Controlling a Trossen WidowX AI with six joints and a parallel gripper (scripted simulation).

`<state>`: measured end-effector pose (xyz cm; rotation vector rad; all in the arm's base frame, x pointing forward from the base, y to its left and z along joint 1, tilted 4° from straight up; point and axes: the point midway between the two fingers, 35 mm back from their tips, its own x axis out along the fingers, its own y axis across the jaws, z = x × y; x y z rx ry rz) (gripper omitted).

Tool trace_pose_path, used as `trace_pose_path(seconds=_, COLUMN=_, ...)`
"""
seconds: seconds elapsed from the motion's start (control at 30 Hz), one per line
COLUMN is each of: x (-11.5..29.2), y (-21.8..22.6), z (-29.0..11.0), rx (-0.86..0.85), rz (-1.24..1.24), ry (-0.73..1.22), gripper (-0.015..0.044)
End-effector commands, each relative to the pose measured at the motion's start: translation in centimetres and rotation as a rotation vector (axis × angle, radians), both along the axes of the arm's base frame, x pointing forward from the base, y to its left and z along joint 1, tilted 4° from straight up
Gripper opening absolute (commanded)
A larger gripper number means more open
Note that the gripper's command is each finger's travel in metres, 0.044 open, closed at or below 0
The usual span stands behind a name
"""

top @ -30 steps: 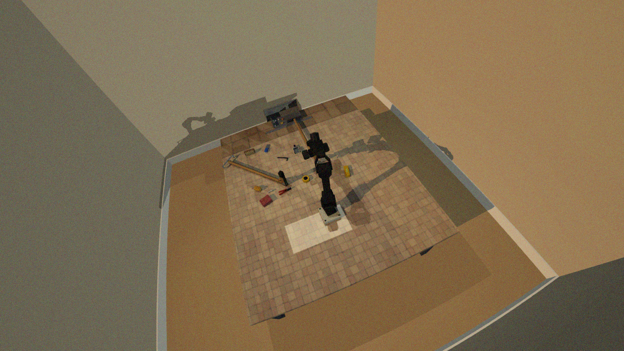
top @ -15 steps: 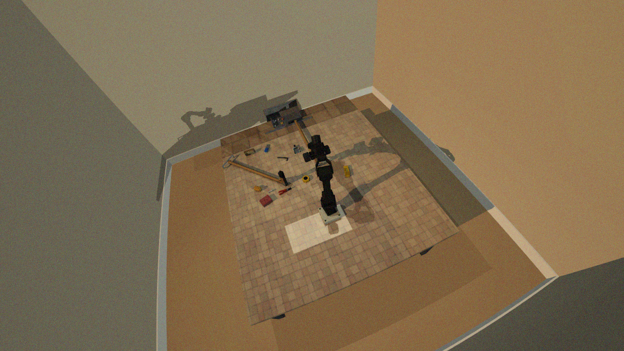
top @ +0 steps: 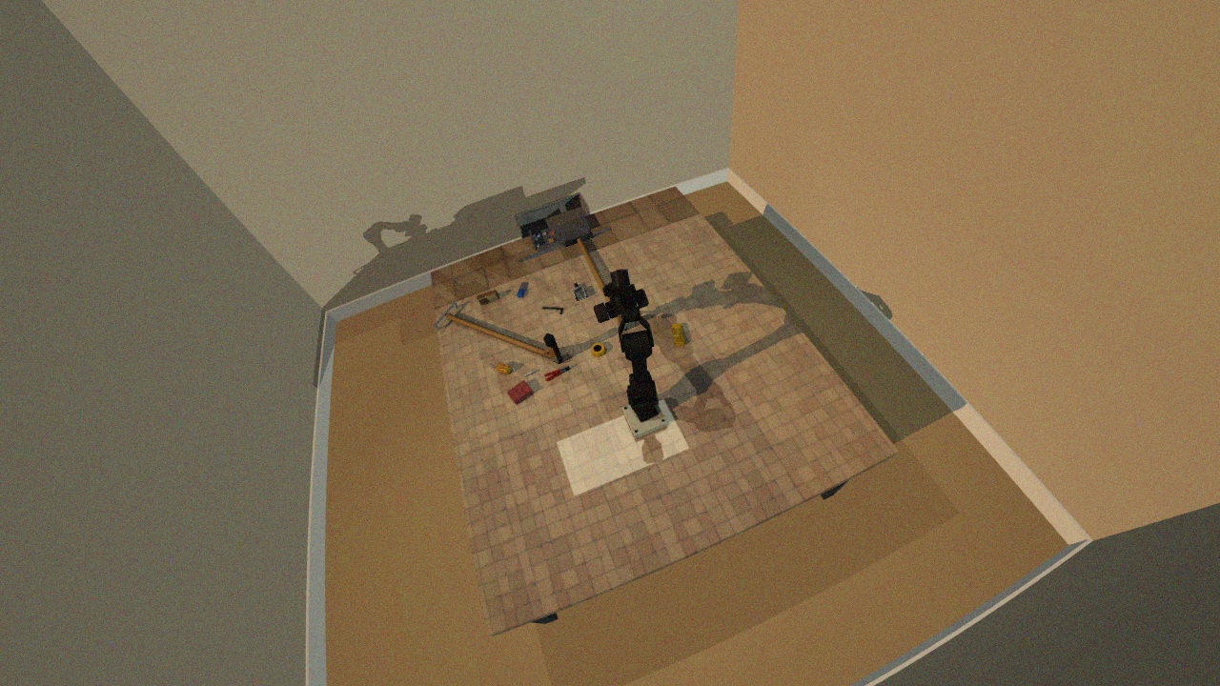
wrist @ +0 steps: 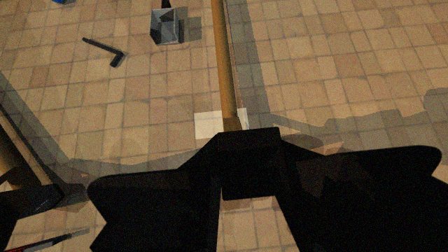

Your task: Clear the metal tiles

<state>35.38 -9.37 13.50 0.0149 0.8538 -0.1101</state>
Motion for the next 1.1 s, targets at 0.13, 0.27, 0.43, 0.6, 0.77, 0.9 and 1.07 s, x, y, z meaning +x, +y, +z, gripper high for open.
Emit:
trace_pose_path(seconds=0.13, x=-1.1, y=0.4, z=0.2, rx=-0.004, rz=0.006, ry=-0.022, gripper=0.0)
trace_pose_path(seconds=0.27, x=-1.7, y=0.5, z=0.0, rx=-0.004, rz=0.006, ry=-0.023, gripper=0.0)
trace_pose_path(seconds=0.43, x=-2.4, y=0.7, z=-0.3, rx=-0.004, rz=0.006, ry=-0.023, gripper=0.0)
trace_pose_path(seconds=0.6, x=-2.5, y=0.7, z=-0.7, rx=-0.001, rz=0.0, ry=-0.007, gripper=0.0052)
trace_pose_path(seconds=0.77, x=-2.5, y=0.7, z=-0.7, rx=-0.001, rz=0.0, ry=-0.007, gripper=0.0184)
trace_pose_path(seconds=0.9, x=-2.5, y=0.7, z=-0.7, rx=-0.001, rz=0.0, ry=-0.007, gripper=0.0289)
trace_pose_path(seconds=1.07, x=-2.8, y=0.7, z=-0.3, rx=-0.001, rz=0.0, ry=-0.006, gripper=0.042)
